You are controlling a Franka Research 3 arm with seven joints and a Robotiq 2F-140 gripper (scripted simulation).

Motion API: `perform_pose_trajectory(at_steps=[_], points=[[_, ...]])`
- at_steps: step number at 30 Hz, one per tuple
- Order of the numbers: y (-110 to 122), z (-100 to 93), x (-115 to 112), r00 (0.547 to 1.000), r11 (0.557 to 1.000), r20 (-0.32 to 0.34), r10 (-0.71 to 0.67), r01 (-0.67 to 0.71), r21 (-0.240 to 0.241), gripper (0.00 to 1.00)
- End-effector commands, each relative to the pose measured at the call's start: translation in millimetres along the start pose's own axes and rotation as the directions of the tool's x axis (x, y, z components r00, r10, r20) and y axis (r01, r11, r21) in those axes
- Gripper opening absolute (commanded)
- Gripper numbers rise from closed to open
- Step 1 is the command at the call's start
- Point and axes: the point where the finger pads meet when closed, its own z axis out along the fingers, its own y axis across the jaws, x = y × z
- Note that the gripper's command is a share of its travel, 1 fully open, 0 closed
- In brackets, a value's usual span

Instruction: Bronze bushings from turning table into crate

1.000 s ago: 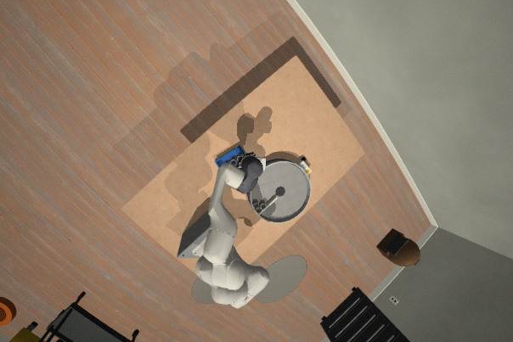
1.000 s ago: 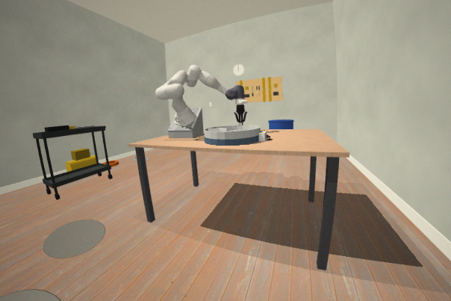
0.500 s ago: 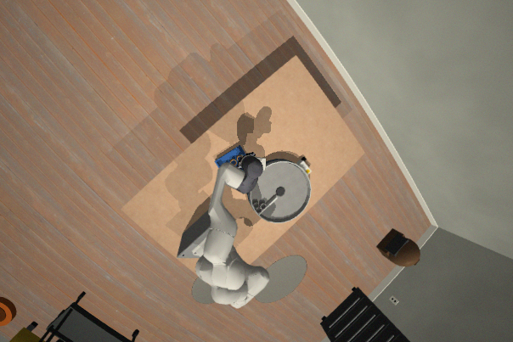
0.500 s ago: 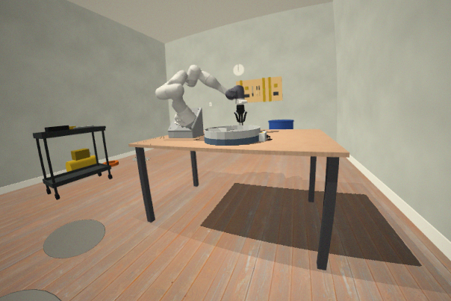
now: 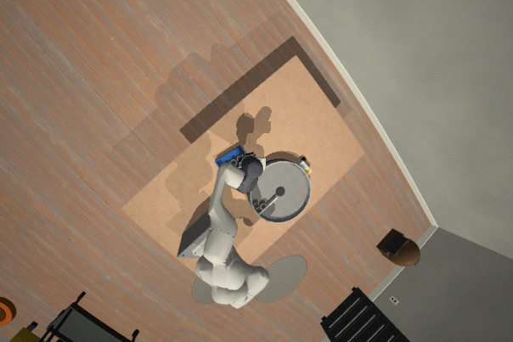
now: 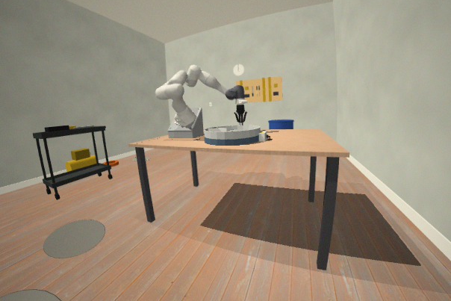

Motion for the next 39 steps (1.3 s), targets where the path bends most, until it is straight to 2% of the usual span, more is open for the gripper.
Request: perform_pose_trajectory(at_steps=[1, 6, 7, 39], points=[[-0.8, -0.3, -2.1, 1.0, 1.0, 0.004, -0.003, 0.003, 0.003, 0.0], [-0.8, -0.3, -2.1, 1.0, 1.0, 0.004, -0.003, 0.003, 0.003, 0.0], [-0.8, -0.3, -2.1, 1.0, 1.0, 0.004, -0.003, 0.003, 0.003, 0.1], [-0.8, -0.3, -2.1, 1.0, 1.0, 0.004, -0.003, 0.003, 0.003, 0.1]])
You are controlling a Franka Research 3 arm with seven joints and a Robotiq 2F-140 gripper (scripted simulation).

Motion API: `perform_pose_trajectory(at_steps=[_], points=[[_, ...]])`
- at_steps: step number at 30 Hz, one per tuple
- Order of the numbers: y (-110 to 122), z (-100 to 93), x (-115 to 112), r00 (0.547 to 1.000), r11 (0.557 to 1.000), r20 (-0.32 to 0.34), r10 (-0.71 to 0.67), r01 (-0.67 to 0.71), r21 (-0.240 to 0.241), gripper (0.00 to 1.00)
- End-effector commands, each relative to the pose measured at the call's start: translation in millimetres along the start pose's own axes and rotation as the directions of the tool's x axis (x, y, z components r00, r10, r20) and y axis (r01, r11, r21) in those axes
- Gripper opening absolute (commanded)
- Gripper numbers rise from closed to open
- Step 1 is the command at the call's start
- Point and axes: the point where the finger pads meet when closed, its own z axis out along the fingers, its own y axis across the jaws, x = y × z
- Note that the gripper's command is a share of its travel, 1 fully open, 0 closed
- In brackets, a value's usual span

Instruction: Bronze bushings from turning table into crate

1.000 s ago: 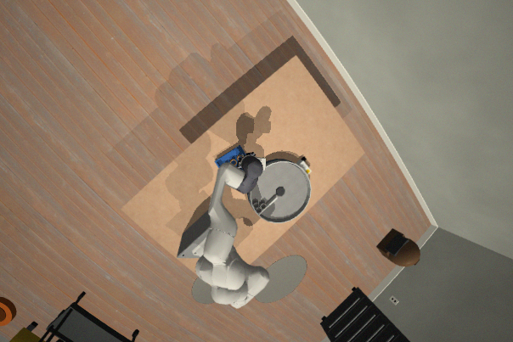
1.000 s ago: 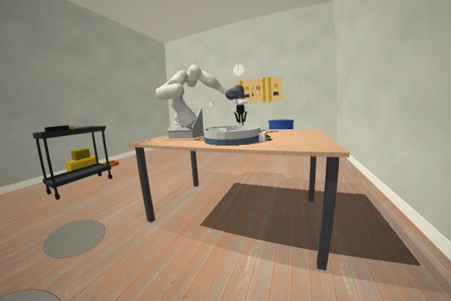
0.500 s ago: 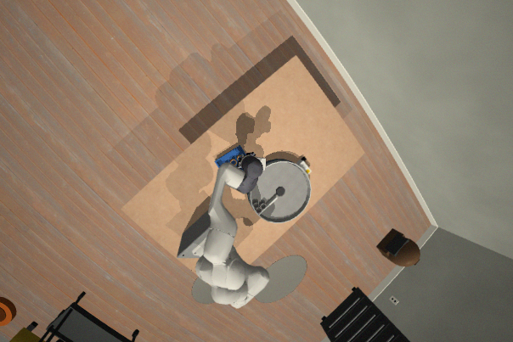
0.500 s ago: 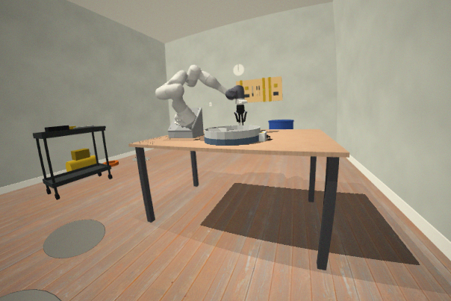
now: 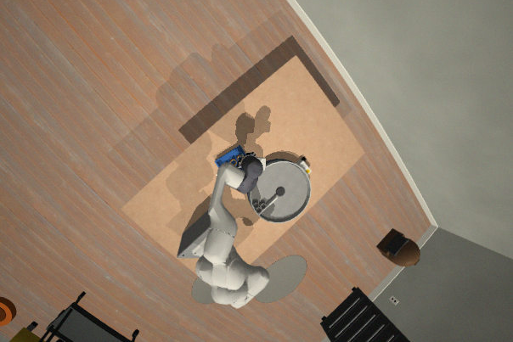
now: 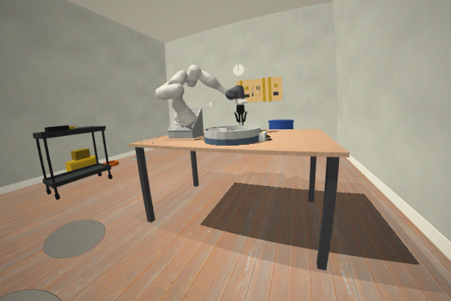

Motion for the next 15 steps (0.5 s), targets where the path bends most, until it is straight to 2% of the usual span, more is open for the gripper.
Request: perform_pose_trajectory(at_steps=[1, 9, 15], points=[[-0.6, -0.2, -1.9, 1.0, 1.0, 0.004, -0.003, 0.003, 0.002, 0.1], [-0.6, -4.1, -1.9, 1.0, 1.0, 0.004, -0.003, 0.003, 0.002, 0.1], [-0.6, -22.5, -1.8, 1.0, 1.0, 0.004, -0.003, 0.003, 0.002, 0.1]])
